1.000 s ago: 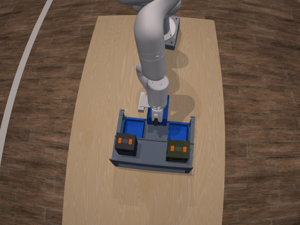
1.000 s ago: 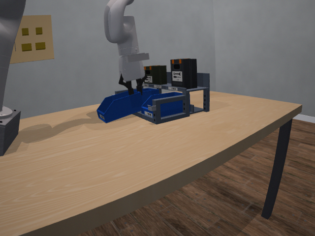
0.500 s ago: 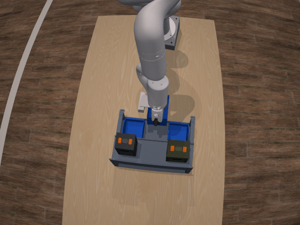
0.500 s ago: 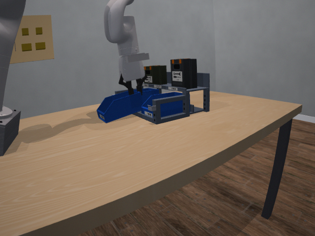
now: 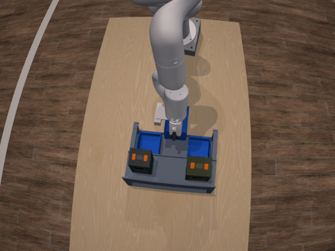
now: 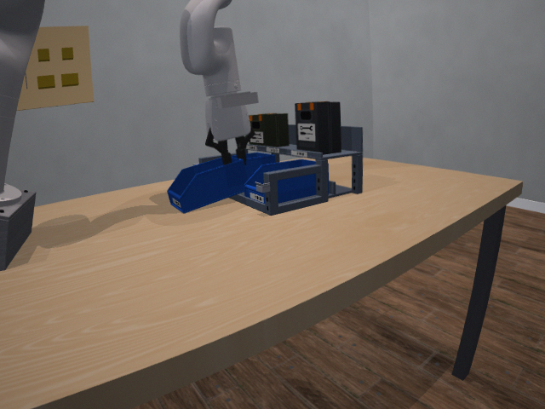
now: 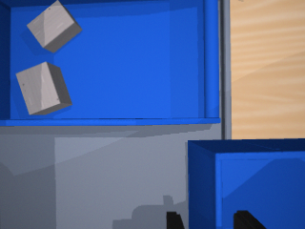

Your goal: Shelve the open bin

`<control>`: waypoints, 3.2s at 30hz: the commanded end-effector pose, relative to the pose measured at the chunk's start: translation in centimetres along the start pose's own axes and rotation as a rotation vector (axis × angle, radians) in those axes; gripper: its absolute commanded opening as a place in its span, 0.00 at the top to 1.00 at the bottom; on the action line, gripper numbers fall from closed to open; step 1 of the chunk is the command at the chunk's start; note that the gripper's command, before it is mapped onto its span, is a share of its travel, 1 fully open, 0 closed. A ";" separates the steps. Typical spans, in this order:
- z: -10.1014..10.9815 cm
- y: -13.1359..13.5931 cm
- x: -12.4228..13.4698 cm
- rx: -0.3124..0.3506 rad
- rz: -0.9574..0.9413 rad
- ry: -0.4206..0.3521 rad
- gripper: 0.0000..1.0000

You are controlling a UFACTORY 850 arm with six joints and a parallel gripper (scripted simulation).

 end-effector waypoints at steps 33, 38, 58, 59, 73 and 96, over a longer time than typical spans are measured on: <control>7.4 -0.8 0.0 -0.002 0.000 0.000 0.66; 7.4 -0.8 0.0 -0.002 0.000 0.000 0.66; 8.3 -1.0 0.0 -0.002 0.000 0.000 0.66; 8.1 -0.4 0.0 -0.055 -0.002 -0.001 0.66; 7.7 -0.9 0.0 -0.002 0.000 0.000 0.66; 7.4 -0.8 0.0 -0.008 -0.001 0.003 0.66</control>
Point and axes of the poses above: the point where the finger pads meet when closed, its own z axis back along the fingers, its own y axis across the jaws, x = y × z, the point moved 9 cm from there along z, back along the fingers, and after that the axes turned 1 degree about -z, right-handed, at the moved point
